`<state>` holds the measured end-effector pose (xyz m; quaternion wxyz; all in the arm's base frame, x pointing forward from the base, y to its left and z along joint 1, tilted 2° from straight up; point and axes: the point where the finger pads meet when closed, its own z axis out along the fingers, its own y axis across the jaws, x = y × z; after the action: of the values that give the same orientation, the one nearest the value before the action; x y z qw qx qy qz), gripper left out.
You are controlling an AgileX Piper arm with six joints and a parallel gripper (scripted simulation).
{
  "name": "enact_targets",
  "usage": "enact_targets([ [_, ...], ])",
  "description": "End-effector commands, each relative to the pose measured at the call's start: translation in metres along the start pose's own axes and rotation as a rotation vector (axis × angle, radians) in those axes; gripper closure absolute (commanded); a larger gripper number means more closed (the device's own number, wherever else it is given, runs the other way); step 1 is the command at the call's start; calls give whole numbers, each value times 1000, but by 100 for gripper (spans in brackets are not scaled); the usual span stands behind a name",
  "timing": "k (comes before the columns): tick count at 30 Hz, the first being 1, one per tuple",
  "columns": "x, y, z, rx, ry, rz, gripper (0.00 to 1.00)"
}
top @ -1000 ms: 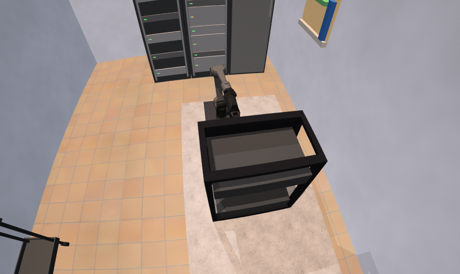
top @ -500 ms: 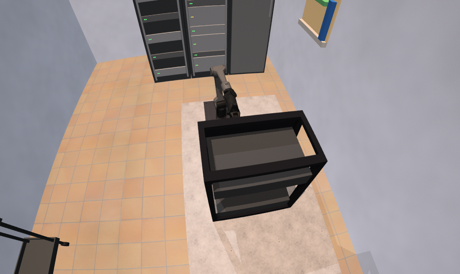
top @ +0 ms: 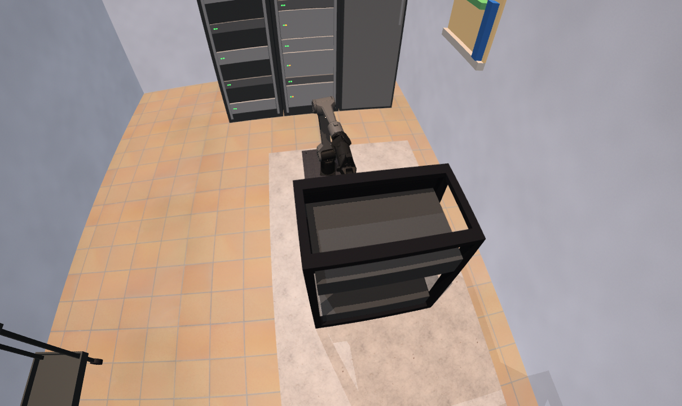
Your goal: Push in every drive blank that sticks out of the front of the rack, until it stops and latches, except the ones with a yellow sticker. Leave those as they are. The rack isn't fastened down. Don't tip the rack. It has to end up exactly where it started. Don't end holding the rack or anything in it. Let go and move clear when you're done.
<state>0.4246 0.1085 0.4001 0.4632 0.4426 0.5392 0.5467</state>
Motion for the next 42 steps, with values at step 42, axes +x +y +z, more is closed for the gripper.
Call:
enact_targets([
  [42, 0, 1, 24, -1, -1, 0, 100],
])
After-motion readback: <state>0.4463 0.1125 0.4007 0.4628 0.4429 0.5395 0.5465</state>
